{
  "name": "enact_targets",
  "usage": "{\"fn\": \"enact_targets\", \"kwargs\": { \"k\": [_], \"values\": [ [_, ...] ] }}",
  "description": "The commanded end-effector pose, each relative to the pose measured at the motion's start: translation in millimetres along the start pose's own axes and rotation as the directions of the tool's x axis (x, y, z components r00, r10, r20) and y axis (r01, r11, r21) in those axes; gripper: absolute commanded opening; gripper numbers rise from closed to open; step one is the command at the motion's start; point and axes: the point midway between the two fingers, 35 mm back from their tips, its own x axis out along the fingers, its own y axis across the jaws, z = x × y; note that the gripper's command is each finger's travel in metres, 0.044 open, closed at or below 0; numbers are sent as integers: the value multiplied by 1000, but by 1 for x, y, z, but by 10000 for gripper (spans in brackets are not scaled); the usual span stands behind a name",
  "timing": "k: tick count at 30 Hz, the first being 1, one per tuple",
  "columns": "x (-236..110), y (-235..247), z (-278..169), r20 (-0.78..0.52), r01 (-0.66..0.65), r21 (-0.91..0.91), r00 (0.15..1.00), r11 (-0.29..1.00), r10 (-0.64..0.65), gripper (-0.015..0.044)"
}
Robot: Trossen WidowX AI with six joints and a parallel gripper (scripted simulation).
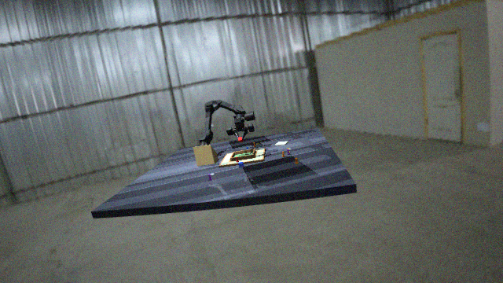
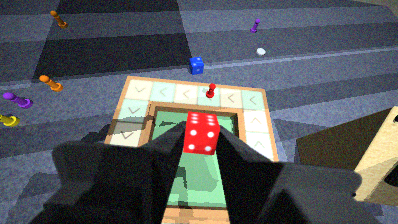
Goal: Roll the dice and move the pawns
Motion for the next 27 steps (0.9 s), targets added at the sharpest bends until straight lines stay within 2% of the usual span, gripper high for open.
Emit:
{"fn": "enact_targets", "kwargs": {
  "k": [1,25,27],
  "values": [
    [-4,-1,2,7,6,-6,1000,1000,-6,0],
    [-3,-1,1,1,8,0,1000,1000,-8,0],
    [-3,-1,1,1,8,0,1000,1000,-8,53]
  ]
}}
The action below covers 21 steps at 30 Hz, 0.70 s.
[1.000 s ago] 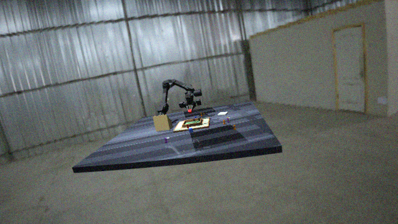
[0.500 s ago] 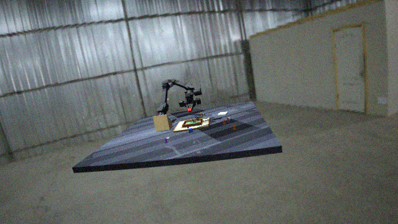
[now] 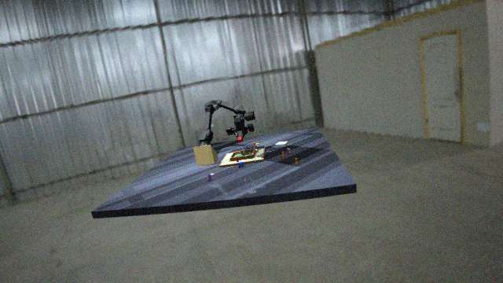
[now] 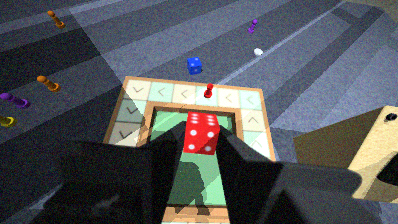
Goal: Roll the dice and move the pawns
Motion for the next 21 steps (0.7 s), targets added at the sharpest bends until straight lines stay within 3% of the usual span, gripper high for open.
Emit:
{"fn": "enact_targets", "kwargs": {
  "k": [1,14,16,19,21],
  "values": [
    [0,0,0,0,0,0,1000,1000,0,79],
    [-26,0,30,7,-2,-6,1000,1000,2,420],
    [-24,0,29,-9,5,-9,1000,1000,-5,440],
    [-1,-4,19,-247,67,-55,966,996,-78,440],
    [14,-5,11,-452,71,-71,887,995,-95,440]
  ]
}}
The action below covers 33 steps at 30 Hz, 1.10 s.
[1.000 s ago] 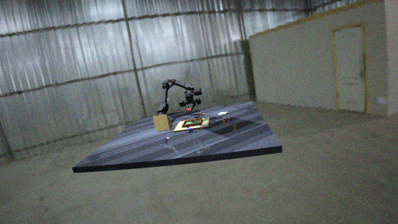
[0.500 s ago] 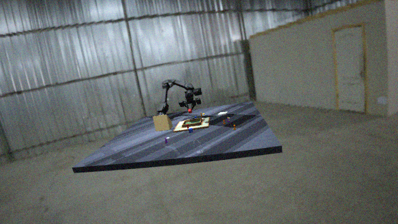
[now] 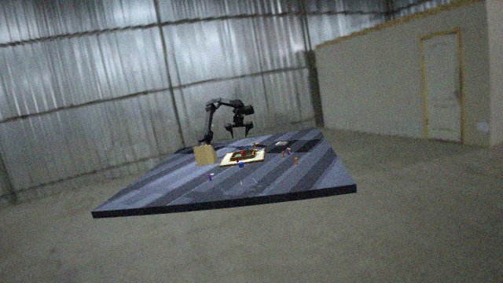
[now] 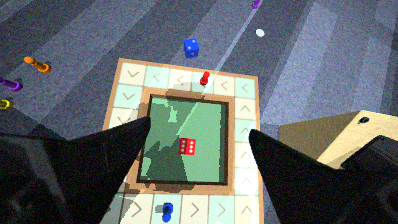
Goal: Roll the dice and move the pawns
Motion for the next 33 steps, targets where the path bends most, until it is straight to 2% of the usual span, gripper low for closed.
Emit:
{"fn": "enact_targets", "kwargs": {
  "k": [1,3,4,10,11,12,14,18,22,26,30,33],
  "values": [
    [28,-1,-6,-371,19,-14,928,1000,-23,440],
    [34,3,-7,-542,-29,14,840,999,32,440],
    [35,4,-7,-583,-46,27,811,999,53,440],
    [36,5,-7,-596,-52,32,801,998,61,440],
    [37,0,-6,-531,-12,22,847,1000,22,440],
    [37,0,-6,-531,-12,22,847,1000,22,440],
    [39,2,-2,-532,-40,-23,846,999,22,388],
    [56,12,20,-540,-209,-280,842,937,27,282],
    [76,19,43,-548,-369,-518,836,772,32,275],
    [97,24,65,-557,-493,-697,830,521,39,275],
    [119,26,85,-566,-560,-796,823,229,47,275],
    [128,25,93,-569,-571,-813,821,110,50,275]
  ]
}}
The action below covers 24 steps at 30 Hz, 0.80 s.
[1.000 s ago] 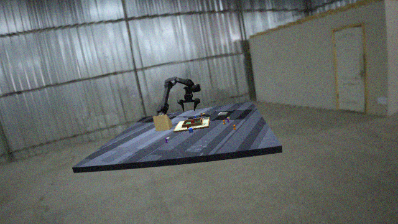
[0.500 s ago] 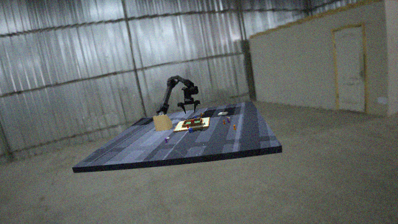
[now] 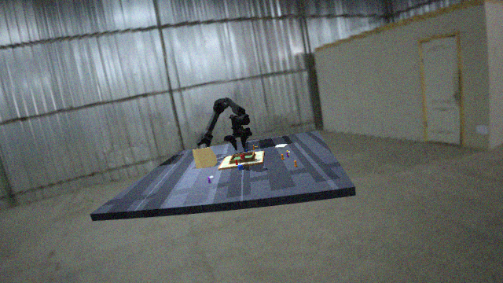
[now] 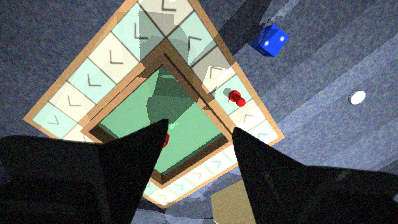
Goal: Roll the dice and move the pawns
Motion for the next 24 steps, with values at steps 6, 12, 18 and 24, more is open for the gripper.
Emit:
{"fn": "enact_targets", "kwargs": {
  "k": [6,12,18,24],
  "values": [
    [18,-60,66,7,-10,-774,1000,633,24,275],
    [27,-80,80,4,-12,-905,999,424,38,275],
    [29,-84,83,4,-12,-922,999,387,40,275],
    [28,-83,83,4,-12,-922,999,387,40,275]
  ]
}}
